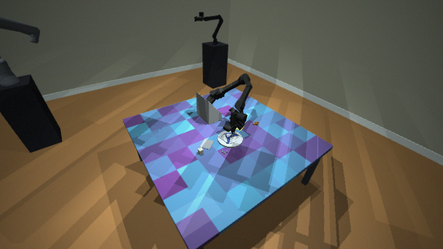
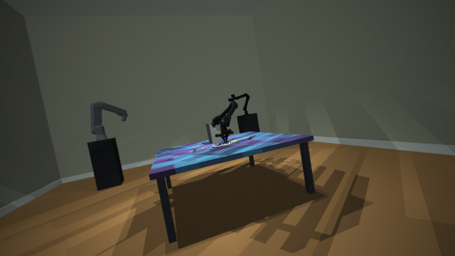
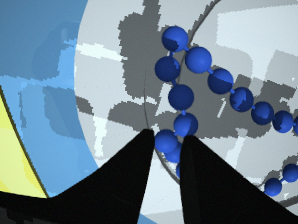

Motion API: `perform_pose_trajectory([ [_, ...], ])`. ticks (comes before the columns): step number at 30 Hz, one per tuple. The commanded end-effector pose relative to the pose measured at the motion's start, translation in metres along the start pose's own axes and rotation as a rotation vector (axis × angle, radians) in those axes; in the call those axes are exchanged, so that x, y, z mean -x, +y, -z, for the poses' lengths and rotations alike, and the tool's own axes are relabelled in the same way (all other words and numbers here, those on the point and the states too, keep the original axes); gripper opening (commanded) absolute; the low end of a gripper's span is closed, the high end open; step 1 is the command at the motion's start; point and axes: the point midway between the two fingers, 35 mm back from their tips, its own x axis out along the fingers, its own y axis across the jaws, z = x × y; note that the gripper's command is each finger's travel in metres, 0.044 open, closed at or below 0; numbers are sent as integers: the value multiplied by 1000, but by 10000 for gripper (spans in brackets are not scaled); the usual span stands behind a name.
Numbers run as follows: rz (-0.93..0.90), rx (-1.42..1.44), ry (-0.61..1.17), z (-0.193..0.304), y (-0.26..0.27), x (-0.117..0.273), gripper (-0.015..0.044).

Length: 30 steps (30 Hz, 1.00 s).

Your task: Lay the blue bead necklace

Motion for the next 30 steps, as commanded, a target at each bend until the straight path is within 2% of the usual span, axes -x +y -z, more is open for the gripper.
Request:
perform_pose_trajectory([
  [1,0,5,0,0,0,0,157],
  [12,0,-1,2,0,0,1,440],
  [30,1,2,4,0,0,3,440],
])
